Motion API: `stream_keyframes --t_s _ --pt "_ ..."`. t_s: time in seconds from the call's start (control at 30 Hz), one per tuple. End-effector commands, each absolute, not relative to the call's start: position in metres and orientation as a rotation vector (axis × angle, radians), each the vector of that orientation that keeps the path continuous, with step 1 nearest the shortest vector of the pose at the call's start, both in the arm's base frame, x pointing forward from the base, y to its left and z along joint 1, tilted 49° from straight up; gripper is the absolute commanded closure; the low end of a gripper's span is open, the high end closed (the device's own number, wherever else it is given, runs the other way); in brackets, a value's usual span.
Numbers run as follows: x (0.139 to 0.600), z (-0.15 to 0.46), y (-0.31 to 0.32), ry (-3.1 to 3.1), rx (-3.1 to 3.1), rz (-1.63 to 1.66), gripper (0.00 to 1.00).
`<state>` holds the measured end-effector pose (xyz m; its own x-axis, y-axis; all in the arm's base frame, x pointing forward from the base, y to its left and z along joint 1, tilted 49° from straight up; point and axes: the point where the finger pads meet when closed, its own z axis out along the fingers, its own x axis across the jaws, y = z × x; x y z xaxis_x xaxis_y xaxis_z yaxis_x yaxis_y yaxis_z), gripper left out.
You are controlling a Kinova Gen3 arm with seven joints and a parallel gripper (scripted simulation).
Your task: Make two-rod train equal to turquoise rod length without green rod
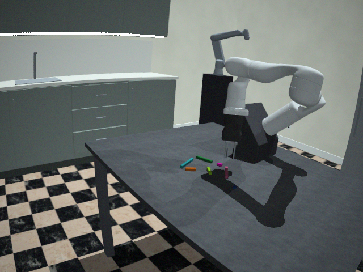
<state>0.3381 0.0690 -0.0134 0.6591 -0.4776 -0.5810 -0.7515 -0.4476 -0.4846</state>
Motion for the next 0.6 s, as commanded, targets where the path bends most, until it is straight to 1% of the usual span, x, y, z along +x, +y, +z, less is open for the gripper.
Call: stream_keyframes --t_s 0.0,0.57 --pt "0.338 -0.013 0.069 0.948 -2.128 0.469 0.46" --pt "0.338 -0.023 0.081 0.948 -2.128 0.470 0.46"
